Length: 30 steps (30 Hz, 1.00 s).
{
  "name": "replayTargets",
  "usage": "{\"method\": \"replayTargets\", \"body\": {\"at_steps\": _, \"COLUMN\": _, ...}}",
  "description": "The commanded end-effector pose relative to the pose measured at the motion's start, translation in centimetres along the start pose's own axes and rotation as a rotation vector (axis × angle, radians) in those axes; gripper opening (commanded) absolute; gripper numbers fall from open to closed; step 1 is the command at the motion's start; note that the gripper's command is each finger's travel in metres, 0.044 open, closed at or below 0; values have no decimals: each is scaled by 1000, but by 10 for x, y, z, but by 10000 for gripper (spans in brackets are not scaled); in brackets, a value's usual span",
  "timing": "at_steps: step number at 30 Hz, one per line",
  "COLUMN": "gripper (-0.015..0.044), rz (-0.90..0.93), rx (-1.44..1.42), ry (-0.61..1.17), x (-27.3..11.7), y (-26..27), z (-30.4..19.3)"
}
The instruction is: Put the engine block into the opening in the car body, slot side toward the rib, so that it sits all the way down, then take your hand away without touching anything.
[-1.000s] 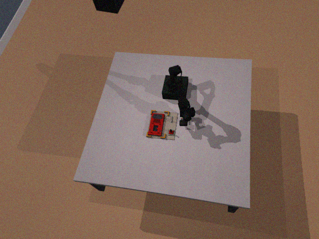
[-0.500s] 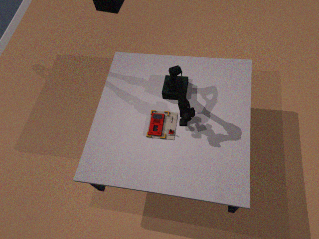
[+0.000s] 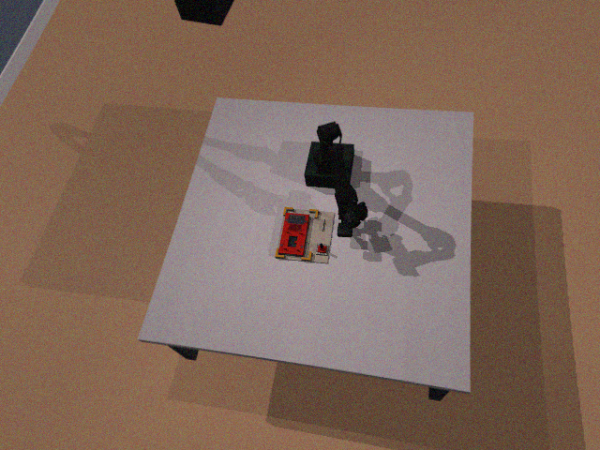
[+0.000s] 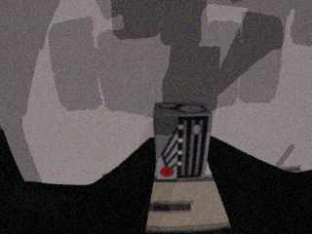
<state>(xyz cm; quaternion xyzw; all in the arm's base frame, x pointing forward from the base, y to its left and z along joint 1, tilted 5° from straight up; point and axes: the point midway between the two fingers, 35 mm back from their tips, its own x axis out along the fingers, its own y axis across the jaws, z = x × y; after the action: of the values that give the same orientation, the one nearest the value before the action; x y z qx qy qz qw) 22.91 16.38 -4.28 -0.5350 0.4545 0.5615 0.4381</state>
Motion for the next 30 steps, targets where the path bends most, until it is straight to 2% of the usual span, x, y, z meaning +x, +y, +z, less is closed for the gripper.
{"method": "replayTargets", "body": {"at_steps": 1, "gripper": 0, "rz": -6, "rx": 6, "ry": -6, "x": -13, "y": -4, "z": 2}}
{"method": "replayTargets", "body": {"at_steps": 30, "gripper": 0, "rz": 12, "rx": -26, "ry": 7, "x": -101, "y": -1, "z": 0}}
